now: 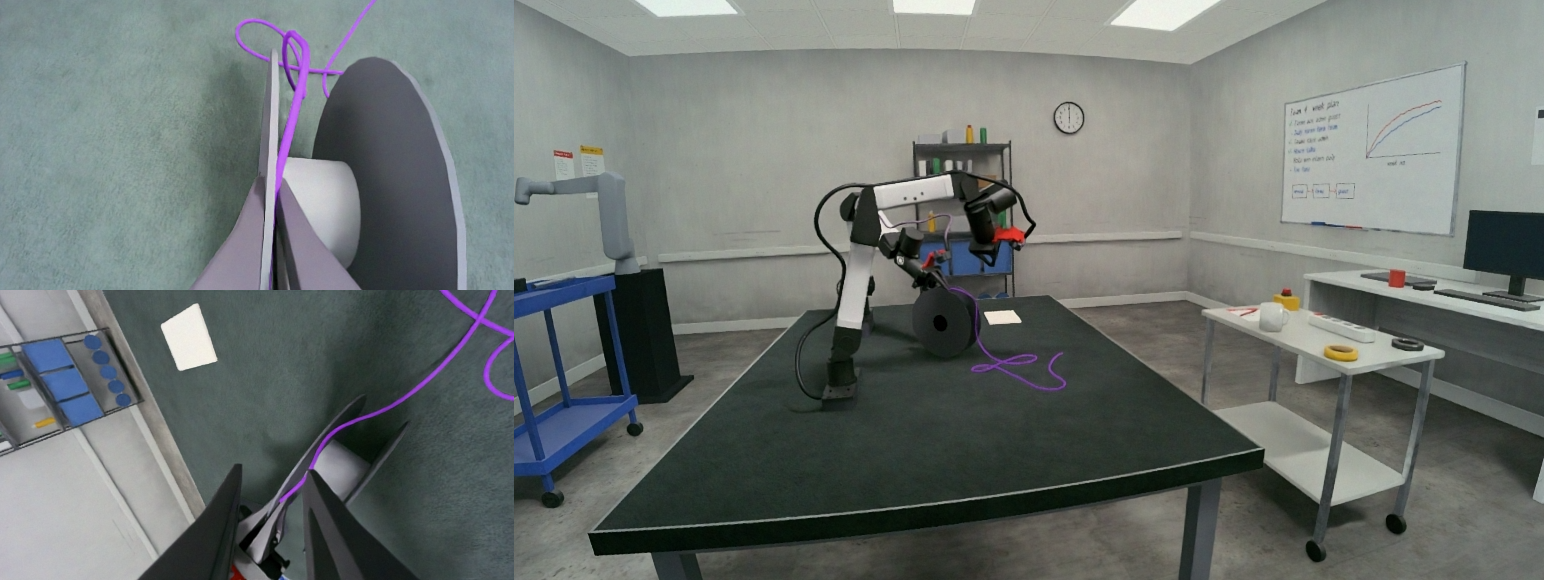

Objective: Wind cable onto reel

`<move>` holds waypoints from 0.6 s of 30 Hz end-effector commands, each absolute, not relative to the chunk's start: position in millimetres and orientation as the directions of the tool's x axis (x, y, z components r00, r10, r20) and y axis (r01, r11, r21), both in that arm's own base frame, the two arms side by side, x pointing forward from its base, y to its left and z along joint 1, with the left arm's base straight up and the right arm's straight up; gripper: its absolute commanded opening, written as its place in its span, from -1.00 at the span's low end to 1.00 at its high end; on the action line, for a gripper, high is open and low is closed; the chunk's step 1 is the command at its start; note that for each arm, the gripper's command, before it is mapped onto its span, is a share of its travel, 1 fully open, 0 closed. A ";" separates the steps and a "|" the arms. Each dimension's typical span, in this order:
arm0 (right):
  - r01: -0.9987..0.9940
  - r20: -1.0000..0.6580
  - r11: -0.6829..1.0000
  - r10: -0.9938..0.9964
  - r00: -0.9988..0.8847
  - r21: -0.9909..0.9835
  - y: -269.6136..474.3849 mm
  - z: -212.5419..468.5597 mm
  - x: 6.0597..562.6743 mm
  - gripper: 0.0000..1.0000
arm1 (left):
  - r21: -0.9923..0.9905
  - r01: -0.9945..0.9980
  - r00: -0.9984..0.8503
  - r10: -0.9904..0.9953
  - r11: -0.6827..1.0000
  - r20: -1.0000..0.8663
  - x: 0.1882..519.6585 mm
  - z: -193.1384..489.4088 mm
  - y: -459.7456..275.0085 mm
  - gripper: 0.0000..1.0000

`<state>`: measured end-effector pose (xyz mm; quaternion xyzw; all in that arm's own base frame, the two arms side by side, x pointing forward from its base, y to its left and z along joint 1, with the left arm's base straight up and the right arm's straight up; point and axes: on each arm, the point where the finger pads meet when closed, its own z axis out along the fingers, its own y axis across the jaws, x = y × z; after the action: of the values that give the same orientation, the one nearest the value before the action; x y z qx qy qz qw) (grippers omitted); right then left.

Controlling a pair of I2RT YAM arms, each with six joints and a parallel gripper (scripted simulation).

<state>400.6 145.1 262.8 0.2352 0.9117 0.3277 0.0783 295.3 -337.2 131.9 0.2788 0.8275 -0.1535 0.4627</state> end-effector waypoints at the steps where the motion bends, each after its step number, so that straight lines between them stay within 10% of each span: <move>1: 0.372 0.014 0.678 0.471 -0.882 0.634 148.4 263.5 404.9 -0.40 | -0.006 0.601 -0.379 0.279 0.799 -0.883 302.5 159.9 -339.2 -1.00; 18: 0.360 -0.017 0.680 0.481 -0.877 0.638 141.3 267.7 407.4 -0.40 | -0.007 0.601 -0.376 0.275 0.799 -0.885 302.8 165.6 -339.7 -1.00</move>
<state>403.4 143.7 261.1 0.2367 0.9119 0.3264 0.0772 294.8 -336.6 132.2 0.2801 0.8285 -0.1517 0.4606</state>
